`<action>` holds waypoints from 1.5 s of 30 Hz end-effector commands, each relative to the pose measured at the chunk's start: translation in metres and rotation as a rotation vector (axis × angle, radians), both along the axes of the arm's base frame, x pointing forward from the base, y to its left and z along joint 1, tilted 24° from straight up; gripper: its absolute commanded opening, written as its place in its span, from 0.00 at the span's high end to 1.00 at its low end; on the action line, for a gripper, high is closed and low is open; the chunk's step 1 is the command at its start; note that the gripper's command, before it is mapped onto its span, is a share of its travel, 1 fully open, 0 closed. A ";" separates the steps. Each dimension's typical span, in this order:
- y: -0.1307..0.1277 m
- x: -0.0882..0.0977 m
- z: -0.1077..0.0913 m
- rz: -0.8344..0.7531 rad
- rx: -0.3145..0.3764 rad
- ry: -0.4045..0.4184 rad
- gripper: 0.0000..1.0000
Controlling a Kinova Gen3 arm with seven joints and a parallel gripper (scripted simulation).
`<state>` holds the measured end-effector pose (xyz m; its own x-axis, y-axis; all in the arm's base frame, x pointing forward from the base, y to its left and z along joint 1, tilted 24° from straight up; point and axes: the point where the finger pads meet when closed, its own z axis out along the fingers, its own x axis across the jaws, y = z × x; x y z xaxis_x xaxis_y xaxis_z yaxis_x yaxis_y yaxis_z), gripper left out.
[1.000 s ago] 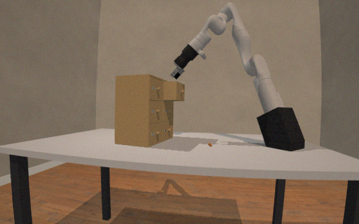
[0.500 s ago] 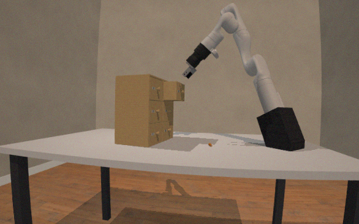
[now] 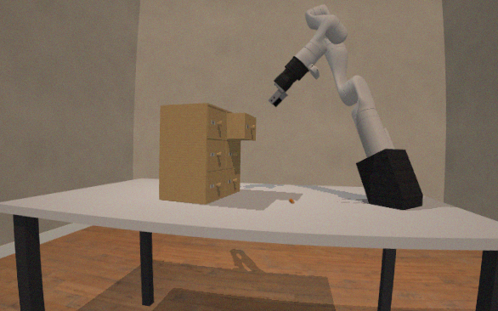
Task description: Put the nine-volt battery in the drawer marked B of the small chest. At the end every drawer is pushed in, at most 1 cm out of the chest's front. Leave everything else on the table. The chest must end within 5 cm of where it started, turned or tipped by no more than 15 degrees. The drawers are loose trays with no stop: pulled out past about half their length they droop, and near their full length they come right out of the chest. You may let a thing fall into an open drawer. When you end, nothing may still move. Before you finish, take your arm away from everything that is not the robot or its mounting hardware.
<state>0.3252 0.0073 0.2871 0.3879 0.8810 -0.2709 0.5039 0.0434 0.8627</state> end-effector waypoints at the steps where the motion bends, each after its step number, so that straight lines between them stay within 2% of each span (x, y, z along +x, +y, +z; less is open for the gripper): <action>1: 0.007 -0.004 -0.002 0.018 -0.005 0.002 0.00; 26: 0.008 -0.007 -0.002 0.016 -0.002 0.008 0.00; 45: 0.009 -0.008 0.000 0.001 0.018 0.056 0.00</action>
